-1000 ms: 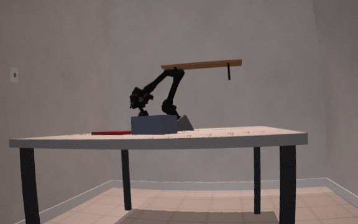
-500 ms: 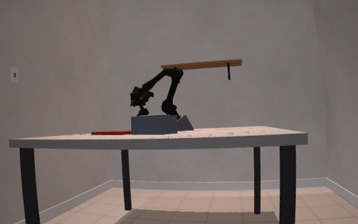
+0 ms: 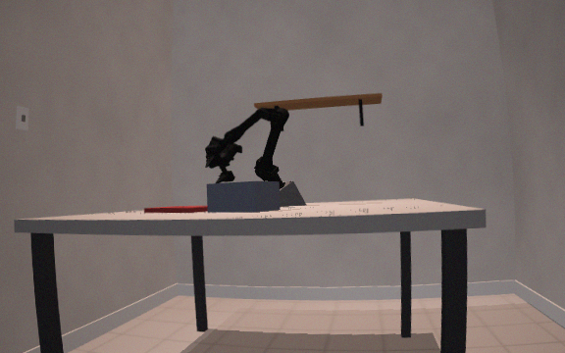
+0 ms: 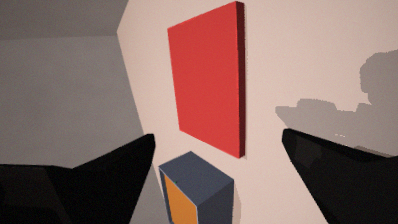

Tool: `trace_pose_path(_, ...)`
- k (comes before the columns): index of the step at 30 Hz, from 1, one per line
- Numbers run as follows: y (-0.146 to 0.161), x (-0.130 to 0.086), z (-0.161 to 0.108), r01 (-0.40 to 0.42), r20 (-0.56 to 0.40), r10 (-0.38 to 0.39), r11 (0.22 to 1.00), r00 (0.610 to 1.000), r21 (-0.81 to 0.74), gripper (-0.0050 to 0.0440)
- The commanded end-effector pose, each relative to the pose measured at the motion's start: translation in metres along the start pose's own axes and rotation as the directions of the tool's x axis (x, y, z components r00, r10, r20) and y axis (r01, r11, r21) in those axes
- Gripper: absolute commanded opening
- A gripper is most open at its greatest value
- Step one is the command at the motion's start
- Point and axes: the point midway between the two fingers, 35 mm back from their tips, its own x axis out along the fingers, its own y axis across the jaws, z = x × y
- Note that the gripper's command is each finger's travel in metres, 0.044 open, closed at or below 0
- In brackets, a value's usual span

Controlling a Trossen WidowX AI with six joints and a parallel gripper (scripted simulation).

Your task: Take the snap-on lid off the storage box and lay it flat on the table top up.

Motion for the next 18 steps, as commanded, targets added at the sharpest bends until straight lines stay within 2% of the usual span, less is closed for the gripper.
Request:
trace_pose_path(1, 0.0007, 0.0, -0.0001, -0.002, -0.002, 0.002, 1.0, 1.0, -0.005, 0.044)
trace_pose_path(13, 0.0007, 0.0, -0.0001, -0.002, -0.002, 0.002, 1.0, 1.0, -0.005, 0.044)
trace_pose_path(18, 0.0007, 0.0, -0.0001, -0.002, -0.002, 0.002, 1.0, 1.0, -0.005, 0.032)
